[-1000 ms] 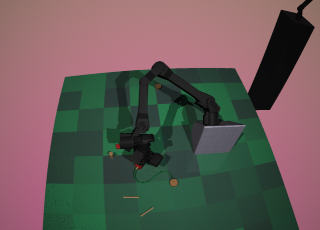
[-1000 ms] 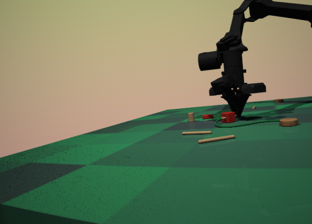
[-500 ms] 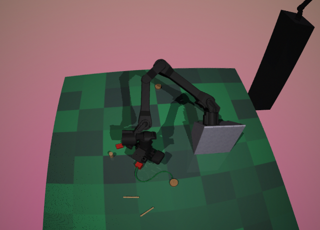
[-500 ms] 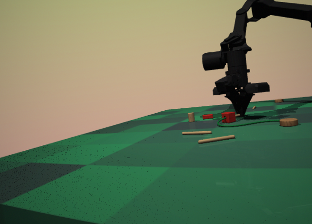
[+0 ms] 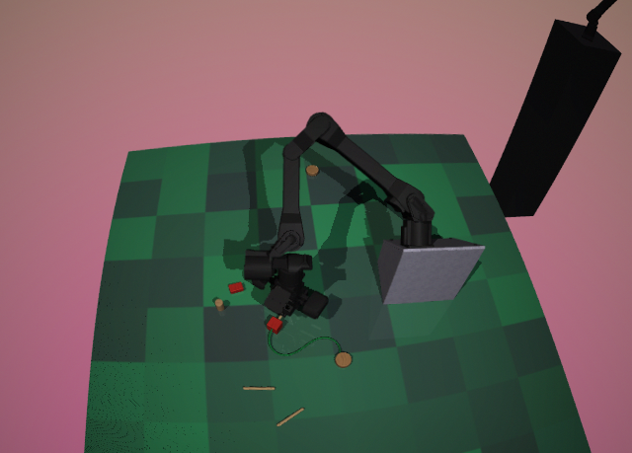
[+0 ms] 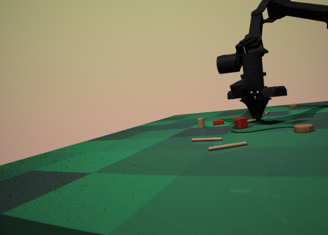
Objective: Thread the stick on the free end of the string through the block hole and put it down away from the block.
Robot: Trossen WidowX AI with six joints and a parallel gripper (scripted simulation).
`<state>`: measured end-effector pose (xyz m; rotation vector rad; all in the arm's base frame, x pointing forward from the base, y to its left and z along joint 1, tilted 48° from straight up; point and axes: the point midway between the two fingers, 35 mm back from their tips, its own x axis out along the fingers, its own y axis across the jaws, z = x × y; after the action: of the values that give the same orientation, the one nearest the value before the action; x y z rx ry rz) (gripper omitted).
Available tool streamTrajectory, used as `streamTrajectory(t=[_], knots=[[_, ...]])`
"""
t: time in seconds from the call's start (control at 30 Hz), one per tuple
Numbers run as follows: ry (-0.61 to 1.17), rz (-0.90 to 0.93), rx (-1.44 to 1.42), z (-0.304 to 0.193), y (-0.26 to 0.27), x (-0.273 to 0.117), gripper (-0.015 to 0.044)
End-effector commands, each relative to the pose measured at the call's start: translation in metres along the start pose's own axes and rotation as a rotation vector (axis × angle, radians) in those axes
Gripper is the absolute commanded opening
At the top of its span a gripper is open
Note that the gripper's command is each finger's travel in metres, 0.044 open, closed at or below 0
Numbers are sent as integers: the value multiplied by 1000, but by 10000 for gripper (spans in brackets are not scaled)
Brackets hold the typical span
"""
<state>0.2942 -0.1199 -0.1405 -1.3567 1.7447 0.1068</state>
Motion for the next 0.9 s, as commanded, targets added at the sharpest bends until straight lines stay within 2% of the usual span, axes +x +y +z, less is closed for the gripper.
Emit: streamTrajectory(t=[0.0, 0.87], knots=[[4, 0, -8, -6, 2, 0, 0], [6, -2, -10, -33, 1, -1, 0]])
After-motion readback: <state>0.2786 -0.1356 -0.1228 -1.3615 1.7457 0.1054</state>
